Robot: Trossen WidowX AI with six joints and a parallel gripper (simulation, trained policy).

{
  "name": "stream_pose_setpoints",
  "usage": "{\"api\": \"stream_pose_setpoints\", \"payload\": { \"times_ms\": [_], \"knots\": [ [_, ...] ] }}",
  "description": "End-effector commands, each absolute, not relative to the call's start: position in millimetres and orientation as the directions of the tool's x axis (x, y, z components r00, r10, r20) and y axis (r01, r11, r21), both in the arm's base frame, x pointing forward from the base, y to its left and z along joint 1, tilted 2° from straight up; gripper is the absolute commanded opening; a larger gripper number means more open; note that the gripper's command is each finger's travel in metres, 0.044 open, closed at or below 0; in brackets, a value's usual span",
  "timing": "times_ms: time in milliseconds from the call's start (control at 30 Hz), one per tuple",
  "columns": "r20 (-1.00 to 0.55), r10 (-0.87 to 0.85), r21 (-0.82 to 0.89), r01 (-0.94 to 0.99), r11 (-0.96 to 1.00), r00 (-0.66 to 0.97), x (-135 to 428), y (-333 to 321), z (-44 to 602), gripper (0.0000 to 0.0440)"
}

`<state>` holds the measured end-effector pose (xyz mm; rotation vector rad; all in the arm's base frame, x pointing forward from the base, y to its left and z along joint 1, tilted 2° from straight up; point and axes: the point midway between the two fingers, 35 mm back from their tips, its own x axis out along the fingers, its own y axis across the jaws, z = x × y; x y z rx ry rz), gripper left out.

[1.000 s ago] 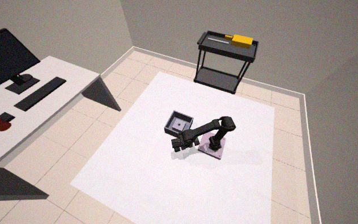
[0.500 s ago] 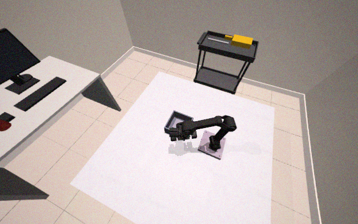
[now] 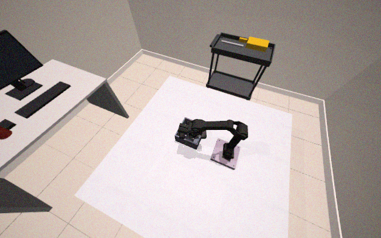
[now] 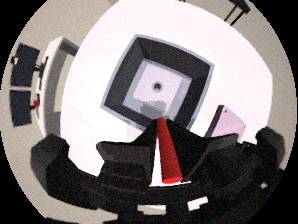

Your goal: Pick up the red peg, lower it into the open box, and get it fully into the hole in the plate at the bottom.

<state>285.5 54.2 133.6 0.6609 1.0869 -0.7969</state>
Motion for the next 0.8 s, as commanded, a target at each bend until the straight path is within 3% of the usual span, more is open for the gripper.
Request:
{"api": "stream_pose_setpoints", "payload": {
  "times_ms": [0,767],
  "knots": [
    [-0.937,-0.244,0.079,0.829,0.554,0.252,295.3,43.0,130.8,0.0],
    [-0.963,-0.181,0.029,0.749,0.662,0.198,329.0,-3.9,82.2,0.0005]
  ]
}}
